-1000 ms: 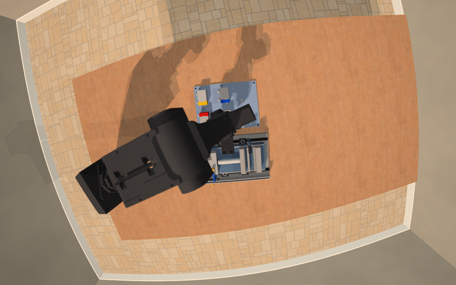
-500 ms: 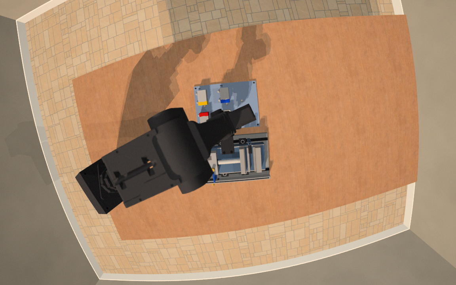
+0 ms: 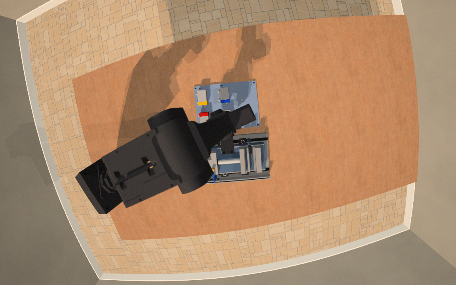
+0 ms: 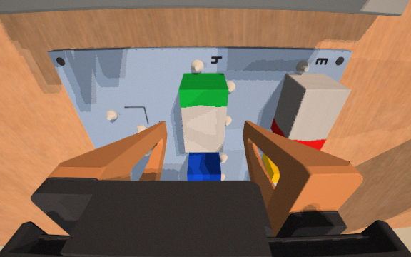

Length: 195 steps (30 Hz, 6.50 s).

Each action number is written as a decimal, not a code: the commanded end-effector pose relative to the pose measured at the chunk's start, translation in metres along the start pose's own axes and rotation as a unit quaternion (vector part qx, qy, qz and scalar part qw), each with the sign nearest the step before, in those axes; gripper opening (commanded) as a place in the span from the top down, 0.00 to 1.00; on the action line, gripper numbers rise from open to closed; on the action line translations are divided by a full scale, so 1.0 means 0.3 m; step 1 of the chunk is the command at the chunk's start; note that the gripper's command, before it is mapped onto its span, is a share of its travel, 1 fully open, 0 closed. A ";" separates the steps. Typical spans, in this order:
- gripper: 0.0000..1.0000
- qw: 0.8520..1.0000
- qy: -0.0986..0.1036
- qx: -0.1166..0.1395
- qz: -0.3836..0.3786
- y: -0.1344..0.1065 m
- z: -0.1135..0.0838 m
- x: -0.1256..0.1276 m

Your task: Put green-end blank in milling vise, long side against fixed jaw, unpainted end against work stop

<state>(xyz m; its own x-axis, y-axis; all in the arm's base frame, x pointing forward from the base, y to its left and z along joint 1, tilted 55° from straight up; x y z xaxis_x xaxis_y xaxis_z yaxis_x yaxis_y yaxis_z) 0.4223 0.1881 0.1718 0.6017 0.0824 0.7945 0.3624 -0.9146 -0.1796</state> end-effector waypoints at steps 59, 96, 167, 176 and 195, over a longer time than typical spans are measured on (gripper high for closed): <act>0.36 1.000 0.003 0.003 0.005 -0.015 -0.004 0.010; 0.36 1.000 0.005 0.003 0.005 -0.014 -0.005 0.003; 0.36 1.000 0.008 0.004 0.004 -0.018 0.051 0.021; 0.36 1.000 0.008 0.004 0.004 -0.017 0.052 0.019; 0.36 1.000 0.008 0.004 0.004 -0.017 0.052 0.019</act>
<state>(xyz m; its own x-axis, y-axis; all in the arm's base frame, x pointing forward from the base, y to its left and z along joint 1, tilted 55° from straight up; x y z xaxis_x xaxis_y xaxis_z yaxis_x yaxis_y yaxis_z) 0.4317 0.1932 0.1637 0.6022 0.0825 0.7941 0.3621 -0.9147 -0.1796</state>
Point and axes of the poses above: the point where the finger pads meet when closed, its own z axis out along the fingers, its own x axis across the jaws, y = z × x, the point moved 1 cm from there along -z, back along the fingers, and after that the axes turned 11 degrees about -z, right-handed, at the moved point
